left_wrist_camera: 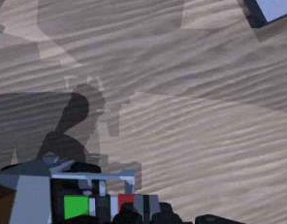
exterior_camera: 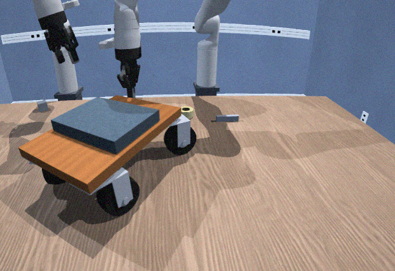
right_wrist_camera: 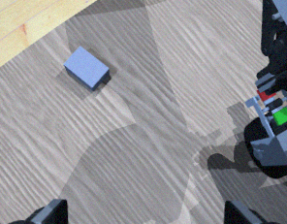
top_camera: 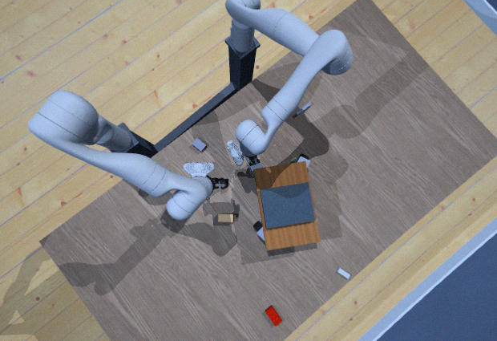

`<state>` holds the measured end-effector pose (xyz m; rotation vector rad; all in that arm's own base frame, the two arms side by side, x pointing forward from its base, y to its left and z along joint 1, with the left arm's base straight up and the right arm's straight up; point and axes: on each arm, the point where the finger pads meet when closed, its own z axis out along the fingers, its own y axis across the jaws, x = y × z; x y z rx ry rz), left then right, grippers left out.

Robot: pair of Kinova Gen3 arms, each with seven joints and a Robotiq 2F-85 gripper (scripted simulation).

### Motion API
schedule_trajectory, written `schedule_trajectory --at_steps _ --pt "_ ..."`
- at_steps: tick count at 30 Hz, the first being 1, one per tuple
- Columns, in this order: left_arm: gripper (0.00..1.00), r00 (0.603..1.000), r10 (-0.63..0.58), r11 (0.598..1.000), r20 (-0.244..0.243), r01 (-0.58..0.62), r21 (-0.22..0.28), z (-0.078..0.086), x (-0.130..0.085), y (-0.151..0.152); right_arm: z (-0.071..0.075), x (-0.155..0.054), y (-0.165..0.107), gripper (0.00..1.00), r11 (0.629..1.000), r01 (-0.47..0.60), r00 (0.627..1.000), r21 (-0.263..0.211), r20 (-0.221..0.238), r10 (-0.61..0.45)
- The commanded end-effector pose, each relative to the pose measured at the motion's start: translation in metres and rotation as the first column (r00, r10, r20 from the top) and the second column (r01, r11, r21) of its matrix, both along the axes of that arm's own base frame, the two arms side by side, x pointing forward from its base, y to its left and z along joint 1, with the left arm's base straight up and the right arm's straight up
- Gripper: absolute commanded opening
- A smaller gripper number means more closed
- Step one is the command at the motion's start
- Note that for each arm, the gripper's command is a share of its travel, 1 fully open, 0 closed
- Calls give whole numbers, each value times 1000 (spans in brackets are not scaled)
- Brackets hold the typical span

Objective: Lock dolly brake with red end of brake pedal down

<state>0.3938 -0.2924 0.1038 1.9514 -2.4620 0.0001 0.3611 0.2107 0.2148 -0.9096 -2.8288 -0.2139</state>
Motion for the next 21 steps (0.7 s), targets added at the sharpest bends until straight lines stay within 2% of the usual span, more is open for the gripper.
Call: schedule_trajectory --at_steps 1,21 --pt "17 1000 0 1000 1 0 0 0 0 0 1 0 0 1000 1000 0 1000 1 2 0" --pt "17 1000 0 1000 1 0 0 -3 0 0 1 0 0 1000 1000 0 1000 1 2 0"
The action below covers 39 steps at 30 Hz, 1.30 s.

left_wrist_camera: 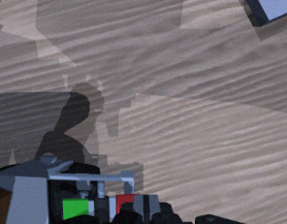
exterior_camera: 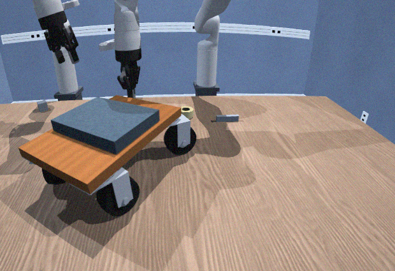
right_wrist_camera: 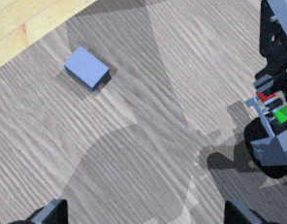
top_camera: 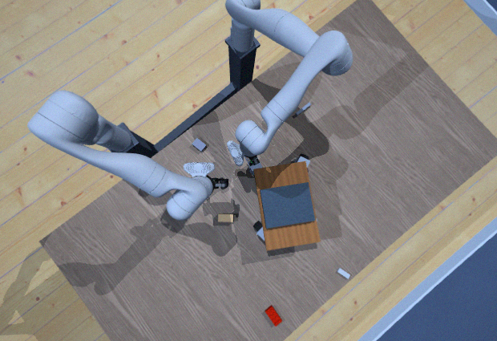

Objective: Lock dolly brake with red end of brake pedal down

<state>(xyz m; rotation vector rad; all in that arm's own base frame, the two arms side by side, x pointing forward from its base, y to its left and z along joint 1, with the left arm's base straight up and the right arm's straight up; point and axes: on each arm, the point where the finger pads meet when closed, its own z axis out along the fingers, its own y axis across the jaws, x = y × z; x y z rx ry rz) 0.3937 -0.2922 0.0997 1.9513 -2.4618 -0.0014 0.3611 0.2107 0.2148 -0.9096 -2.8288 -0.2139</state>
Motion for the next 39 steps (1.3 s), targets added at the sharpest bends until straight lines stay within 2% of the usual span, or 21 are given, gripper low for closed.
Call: schedule_trajectory --at_steps 1,4,7,11,19,21,26,30,39 --pt "17 1000 0 1000 2 0 -1 2 0 0 1 0 0 1000 1000 0 1000 1 2 0" --pt "17 1000 0 1000 2 0 -1 3 0 0 1 0 0 1000 1000 0 1000 1 2 0" --pt "17 1000 0 1000 2 0 -1 11 0 0 1 0 0 1000 1000 0 1000 1 2 0" --pt "17 1000 0 1000 2 0 -1 31 0 0 1 0 0 1000 1000 0 1000 1 2 0" --pt "17 1000 0 1000 2 0 -1 83 0 0 1 0 0 1000 1000 0 1000 1 2 0" --pt "17 1000 0 1000 2 0 -1 83 0 0 1 0 0 1000 1000 0 1000 1 2 0" --pt "17 1000 0 1000 2 0 -1 104 0 0 1 0 0 1000 1000 0 1000 1 2 0" --pt "17 1000 0 1000 2 0 -1 109 0 0 1 0 0 1000 1000 0 1000 1 2 0" --pt "17 1000 0 1000 2 0 -1 109 0 0 1 0 0 1000 1000 0 1000 1 2 0"
